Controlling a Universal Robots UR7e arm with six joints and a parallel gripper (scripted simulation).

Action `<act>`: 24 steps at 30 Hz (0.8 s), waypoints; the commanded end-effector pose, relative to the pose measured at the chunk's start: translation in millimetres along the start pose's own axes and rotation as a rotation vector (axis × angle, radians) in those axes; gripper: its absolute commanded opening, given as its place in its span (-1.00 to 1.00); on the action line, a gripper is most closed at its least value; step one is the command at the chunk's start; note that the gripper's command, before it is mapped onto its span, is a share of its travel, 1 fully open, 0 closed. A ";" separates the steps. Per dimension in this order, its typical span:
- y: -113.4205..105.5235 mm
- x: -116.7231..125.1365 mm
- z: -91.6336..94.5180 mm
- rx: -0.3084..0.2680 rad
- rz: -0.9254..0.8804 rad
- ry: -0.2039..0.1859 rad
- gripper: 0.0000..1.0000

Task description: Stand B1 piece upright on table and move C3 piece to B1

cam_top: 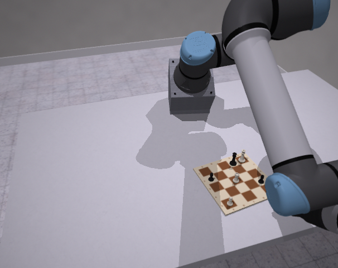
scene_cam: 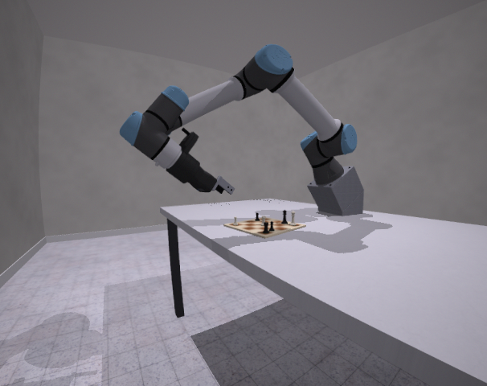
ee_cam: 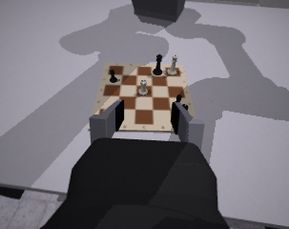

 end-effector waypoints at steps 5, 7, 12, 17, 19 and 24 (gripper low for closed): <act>30.9 2.4 -5.4 -0.123 0.049 0.014 1.00; 38.7 3.7 -8.2 -0.152 0.061 0.019 1.00; 51.2 6.0 -13.4 -0.198 0.081 0.030 1.00; 73.2 11.0 -25.5 -0.280 0.118 0.054 1.00; 82.2 13.5 -31.5 -0.314 0.134 0.066 1.00; 100.1 19.0 -45.6 -0.383 0.166 0.093 1.00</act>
Point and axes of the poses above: the point where the finger pads meet when closed, its own z axis back along the fingers, its own x axis across the jaws, y = z × x, the point moved 4 cm from there along z, back along the fingers, and after that the axes turned 14 degrees about z, right-handed, at the moved point
